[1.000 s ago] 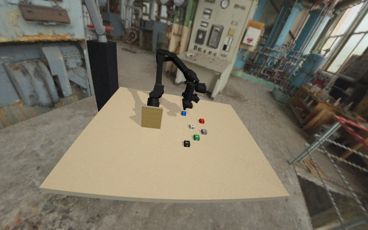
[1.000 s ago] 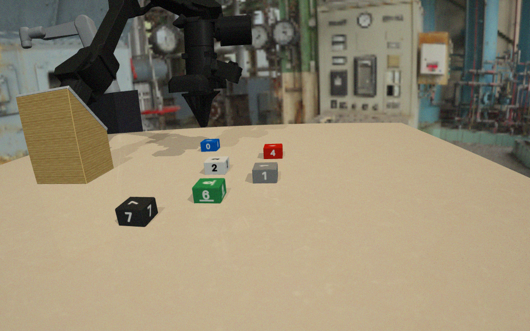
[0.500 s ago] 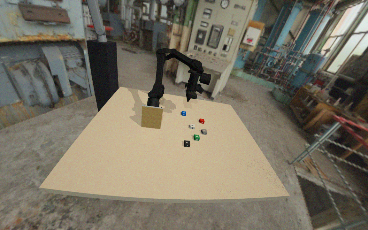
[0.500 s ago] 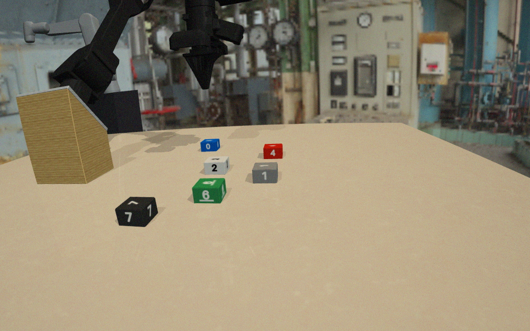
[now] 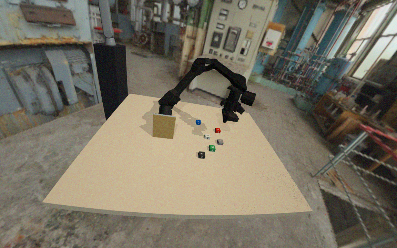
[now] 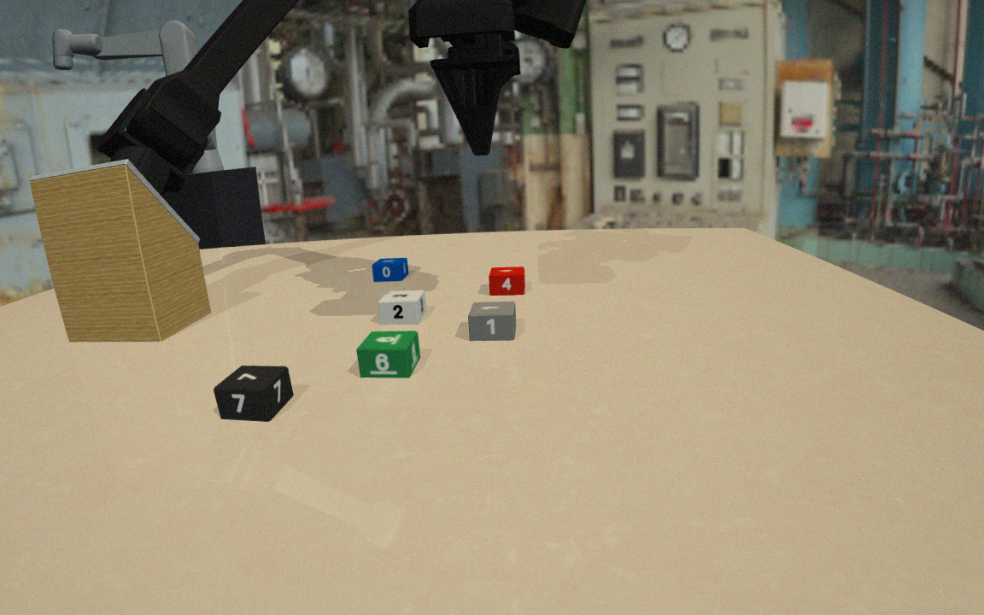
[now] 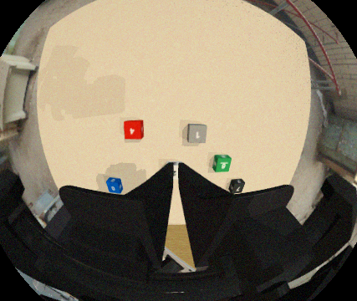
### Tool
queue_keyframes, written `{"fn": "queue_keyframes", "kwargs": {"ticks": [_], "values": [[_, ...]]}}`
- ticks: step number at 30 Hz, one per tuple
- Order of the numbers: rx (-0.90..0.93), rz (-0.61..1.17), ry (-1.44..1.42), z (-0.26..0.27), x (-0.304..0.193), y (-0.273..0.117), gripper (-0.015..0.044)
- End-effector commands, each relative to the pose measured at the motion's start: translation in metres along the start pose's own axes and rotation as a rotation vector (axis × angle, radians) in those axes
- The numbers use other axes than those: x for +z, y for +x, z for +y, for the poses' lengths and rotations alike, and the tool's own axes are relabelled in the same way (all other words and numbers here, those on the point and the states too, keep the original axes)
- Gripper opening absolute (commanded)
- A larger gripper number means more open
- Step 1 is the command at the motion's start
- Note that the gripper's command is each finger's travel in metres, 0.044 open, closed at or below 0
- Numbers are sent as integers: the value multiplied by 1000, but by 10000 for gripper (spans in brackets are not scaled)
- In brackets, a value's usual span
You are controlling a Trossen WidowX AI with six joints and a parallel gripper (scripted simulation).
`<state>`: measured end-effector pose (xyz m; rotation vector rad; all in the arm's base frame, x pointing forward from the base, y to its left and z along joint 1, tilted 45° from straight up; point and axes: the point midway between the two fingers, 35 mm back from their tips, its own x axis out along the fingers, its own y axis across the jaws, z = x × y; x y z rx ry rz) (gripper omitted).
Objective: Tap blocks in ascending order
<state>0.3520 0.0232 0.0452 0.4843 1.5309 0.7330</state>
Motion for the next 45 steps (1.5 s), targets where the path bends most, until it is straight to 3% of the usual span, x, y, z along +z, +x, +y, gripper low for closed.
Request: {"fn": "queue_keyframes", "kwargs": {"ticks": [1,6,11,13,38,42,45], "values": [[-4,-1,-3,-35,12,3,20],[-4,-1,-3,-35,13,6,20],[-2,-2,-3,-35,14,74,20],[0,-2,-3,-34,12,84,20],[1,-2,-3,-34,12,115,20],[1,-2,-3,-34,12,115,20],[-1,-2,-4,-34,13,88,20]]}}
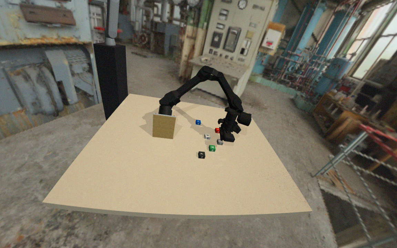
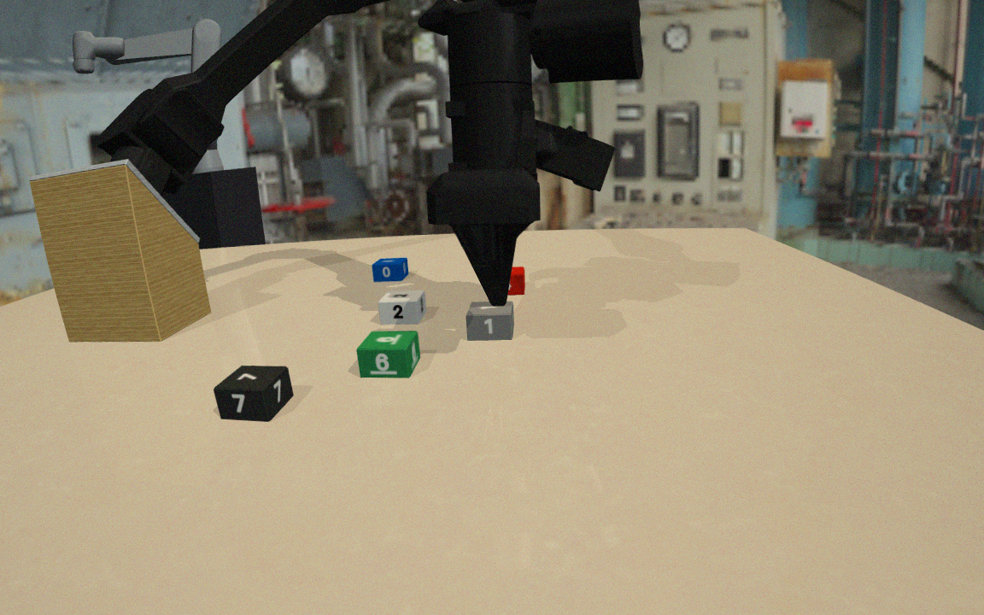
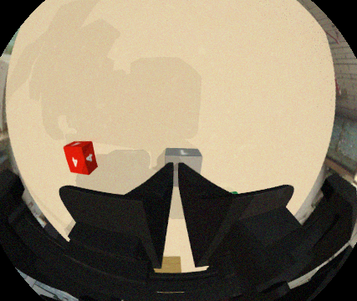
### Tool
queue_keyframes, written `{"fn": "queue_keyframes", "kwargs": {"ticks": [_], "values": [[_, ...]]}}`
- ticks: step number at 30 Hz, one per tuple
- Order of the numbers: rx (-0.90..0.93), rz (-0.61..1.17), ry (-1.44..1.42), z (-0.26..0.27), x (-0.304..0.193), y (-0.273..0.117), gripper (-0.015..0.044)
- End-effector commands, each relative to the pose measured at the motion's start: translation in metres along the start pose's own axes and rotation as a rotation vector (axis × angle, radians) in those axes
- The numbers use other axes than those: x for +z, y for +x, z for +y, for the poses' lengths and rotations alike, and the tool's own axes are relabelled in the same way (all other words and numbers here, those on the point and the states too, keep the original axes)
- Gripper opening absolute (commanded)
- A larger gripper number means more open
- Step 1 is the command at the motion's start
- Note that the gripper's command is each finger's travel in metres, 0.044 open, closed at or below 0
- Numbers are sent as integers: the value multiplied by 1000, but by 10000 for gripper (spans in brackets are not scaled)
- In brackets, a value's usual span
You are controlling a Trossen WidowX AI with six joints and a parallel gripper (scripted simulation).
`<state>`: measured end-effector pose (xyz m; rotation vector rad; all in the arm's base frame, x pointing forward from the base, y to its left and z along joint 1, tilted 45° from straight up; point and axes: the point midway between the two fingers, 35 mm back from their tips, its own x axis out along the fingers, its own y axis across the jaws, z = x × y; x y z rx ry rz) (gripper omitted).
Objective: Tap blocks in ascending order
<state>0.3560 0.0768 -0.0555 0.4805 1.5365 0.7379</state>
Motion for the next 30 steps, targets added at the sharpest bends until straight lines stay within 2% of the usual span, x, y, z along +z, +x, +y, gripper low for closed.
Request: {"fn": "queue_keyframes", "kwargs": {"ticks": [1,6,12,19,27,30], "values": [[-1,-9,0,-1,1,-24,20],[-1,-9,0,-1,1,-27,20],[-5,-9,0,-2,1,-103,20],[-5,-8,0,0,-5,-106,20],[-4,-5,4,19,-79,-105,20],[-4,-4,4,20,-86,-104,20]]}}
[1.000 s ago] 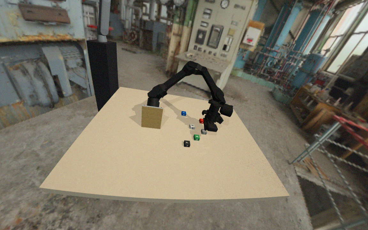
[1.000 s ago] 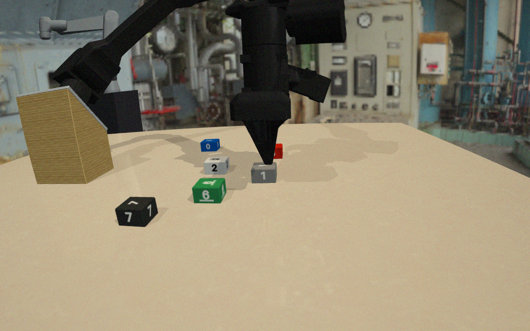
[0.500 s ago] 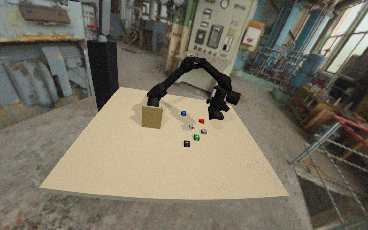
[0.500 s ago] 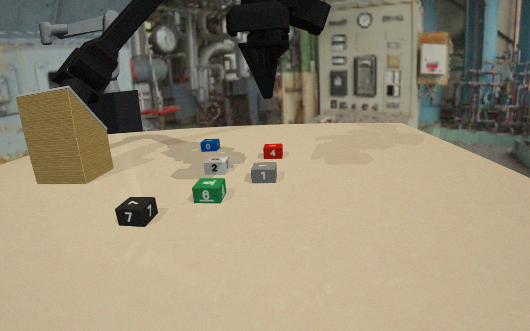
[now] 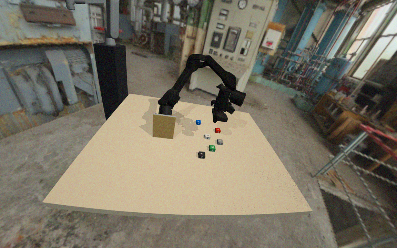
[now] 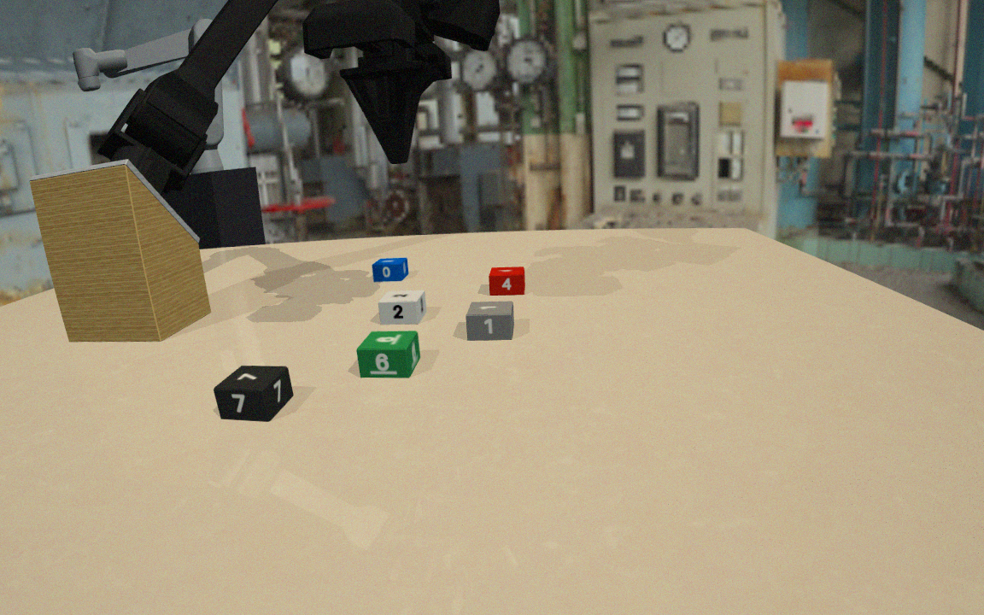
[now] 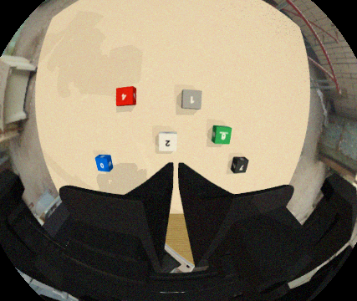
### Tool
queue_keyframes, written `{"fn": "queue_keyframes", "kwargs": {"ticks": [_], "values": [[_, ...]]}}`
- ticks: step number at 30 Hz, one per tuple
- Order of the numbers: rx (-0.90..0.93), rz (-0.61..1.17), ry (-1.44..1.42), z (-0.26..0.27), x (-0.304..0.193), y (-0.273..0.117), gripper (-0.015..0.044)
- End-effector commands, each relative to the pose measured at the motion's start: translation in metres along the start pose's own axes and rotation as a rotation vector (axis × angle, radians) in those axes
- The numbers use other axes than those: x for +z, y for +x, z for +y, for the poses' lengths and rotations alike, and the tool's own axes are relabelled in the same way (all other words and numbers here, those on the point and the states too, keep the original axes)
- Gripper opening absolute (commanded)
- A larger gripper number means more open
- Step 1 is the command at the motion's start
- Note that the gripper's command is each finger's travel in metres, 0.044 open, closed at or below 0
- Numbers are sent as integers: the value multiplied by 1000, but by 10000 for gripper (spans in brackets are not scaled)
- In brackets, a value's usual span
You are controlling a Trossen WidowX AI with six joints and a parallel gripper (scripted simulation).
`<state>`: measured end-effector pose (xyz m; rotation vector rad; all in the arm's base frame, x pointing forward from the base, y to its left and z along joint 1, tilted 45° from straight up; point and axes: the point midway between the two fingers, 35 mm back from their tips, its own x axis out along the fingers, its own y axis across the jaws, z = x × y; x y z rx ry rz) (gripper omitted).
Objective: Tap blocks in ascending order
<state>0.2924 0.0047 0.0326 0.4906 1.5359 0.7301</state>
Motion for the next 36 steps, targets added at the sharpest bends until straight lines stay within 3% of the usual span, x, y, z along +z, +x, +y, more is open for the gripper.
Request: {"fn": "queue_keyframes", "kwargs": {"ticks": [1,4,9,36], "values": [[-5,1,-6,1,-12,2,20],[-6,0,-5,1,-11,13,20],[-2,0,-6,2,-12,81,20],[0,0,-6,2,-12,113,20]]}}
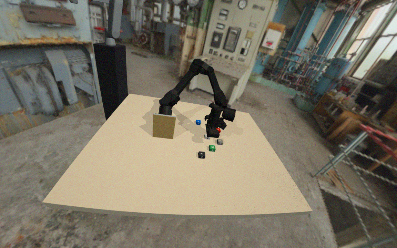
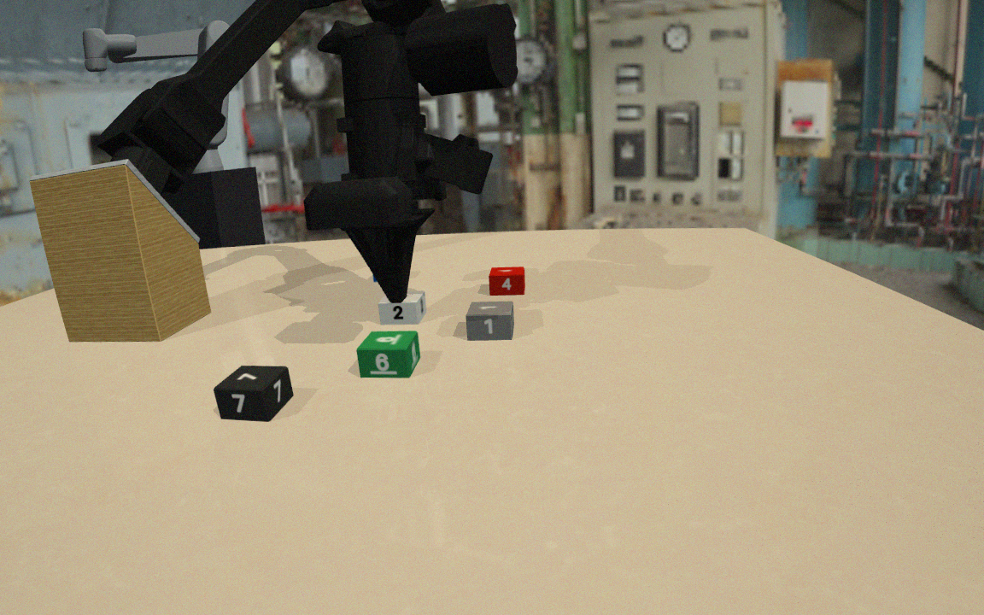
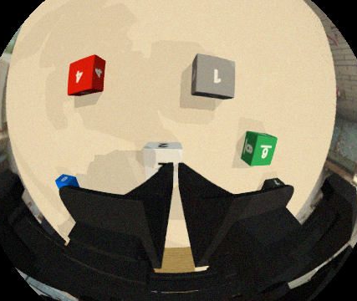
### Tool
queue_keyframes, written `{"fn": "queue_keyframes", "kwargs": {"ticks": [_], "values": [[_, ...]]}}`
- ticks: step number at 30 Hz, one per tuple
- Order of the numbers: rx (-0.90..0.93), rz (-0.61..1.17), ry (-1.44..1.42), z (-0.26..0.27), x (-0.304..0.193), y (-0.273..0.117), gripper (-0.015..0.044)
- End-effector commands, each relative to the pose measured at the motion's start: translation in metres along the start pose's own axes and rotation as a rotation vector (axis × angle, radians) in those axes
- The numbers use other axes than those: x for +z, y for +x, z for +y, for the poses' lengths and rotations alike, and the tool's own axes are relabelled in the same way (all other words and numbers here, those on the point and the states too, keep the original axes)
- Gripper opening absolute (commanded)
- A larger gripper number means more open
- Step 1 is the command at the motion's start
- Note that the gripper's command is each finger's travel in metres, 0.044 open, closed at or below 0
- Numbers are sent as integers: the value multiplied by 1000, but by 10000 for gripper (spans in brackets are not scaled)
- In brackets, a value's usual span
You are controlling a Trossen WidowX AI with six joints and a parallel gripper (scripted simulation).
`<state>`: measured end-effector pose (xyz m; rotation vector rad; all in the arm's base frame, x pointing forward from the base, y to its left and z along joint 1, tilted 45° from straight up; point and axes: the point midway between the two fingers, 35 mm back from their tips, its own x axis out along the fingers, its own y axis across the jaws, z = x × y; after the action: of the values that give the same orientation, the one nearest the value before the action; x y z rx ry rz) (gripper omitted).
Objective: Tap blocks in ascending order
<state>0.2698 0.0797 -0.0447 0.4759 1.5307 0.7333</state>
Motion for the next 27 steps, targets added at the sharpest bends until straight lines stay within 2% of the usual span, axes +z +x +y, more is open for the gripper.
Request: {"fn": "queue_keyframes", "kwargs": {"ticks": [1,4,8,13,19,27], "values": [[7,1,6,1,-1,4,20],[7,1,6,1,-1,4,20],[5,1,6,0,-1,-24,20],[5,1,6,0,-1,-29,20],[2,1,7,-1,-1,-105,20],[0,1,7,5,7,-108,20]]}}
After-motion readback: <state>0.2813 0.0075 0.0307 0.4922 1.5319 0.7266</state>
